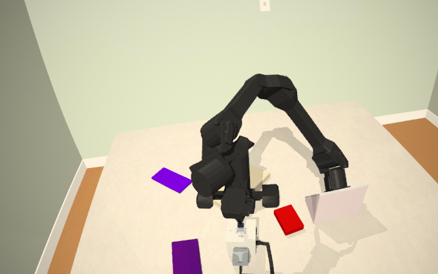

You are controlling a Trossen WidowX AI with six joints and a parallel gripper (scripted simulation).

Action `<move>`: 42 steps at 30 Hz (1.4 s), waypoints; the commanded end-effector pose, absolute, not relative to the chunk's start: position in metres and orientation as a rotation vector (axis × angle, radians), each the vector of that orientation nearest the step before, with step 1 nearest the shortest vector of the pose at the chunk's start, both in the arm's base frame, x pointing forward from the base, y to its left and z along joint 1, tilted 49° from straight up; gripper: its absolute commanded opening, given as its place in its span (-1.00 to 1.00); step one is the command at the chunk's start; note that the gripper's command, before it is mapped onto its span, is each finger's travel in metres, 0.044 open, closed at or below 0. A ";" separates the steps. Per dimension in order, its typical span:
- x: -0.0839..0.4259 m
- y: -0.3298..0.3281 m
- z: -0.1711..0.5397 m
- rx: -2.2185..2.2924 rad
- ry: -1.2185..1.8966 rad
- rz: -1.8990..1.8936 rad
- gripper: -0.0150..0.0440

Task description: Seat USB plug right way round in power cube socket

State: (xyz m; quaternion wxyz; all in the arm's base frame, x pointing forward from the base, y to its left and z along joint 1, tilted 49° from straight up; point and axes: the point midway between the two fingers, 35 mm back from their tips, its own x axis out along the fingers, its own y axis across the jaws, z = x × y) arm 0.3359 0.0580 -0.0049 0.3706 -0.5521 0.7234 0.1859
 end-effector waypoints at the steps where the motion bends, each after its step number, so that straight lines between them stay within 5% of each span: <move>1: 0.336 0.058 -0.005 -1.414 1.853 0.484 -0.49; 42: 0.335 0.055 -0.009 -1.414 1.853 0.484 -0.49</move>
